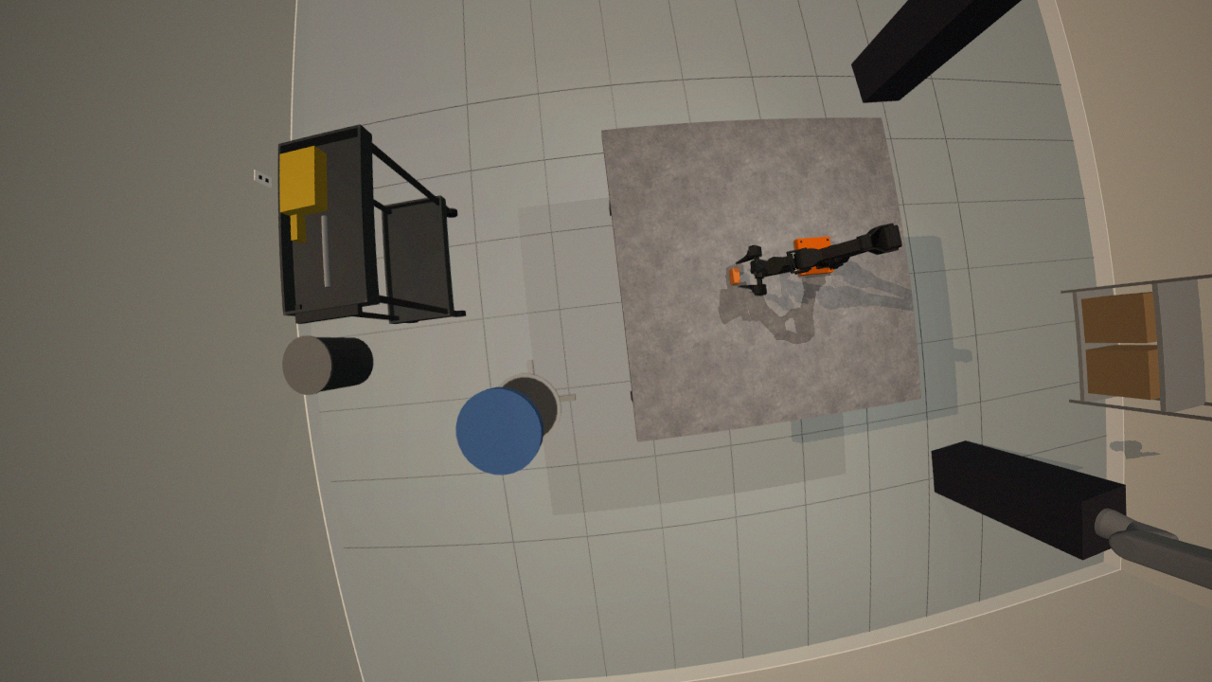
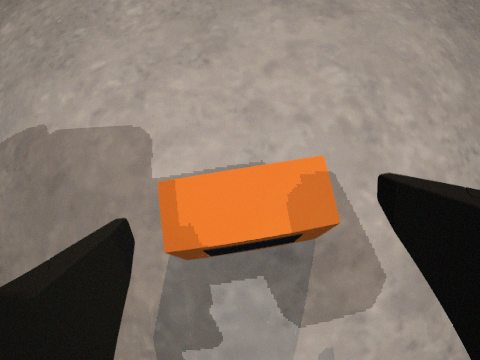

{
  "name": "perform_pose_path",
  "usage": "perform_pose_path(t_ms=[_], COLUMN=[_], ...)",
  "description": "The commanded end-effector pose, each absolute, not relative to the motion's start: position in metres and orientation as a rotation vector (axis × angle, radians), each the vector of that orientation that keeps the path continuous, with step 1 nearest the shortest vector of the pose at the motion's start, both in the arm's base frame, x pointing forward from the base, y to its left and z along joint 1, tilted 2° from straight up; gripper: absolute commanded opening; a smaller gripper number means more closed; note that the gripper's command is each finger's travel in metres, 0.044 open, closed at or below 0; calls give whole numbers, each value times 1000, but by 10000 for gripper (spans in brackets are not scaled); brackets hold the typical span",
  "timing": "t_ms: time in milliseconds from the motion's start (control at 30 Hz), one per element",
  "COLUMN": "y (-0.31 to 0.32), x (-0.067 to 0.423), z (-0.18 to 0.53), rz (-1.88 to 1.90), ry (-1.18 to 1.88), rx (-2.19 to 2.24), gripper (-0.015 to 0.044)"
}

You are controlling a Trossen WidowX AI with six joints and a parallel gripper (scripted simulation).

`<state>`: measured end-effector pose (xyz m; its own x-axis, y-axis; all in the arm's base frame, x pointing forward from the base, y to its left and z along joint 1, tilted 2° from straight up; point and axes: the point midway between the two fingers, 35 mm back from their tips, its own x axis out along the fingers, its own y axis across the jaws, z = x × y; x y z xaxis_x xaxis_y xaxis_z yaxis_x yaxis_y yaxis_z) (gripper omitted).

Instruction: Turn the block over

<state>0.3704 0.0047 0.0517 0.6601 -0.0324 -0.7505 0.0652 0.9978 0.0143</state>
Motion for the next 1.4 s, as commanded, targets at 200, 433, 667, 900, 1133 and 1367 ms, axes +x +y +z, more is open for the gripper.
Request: perform_pose_path(t_ms=[200, 433, 667, 900, 1133, 1367], y=[5, 5, 4, 3, 2, 4], x=[354, 370, 387, 393, 393, 396], z=[96, 103, 114, 126, 128, 93], rz=[-47, -44, -37, -29, -27, -27], ry=[921, 1058, 1273, 1489, 1534, 1534], rx=[67, 65, 68, 78, 81, 82], gripper=[440, 440, 440, 440, 440, 440])
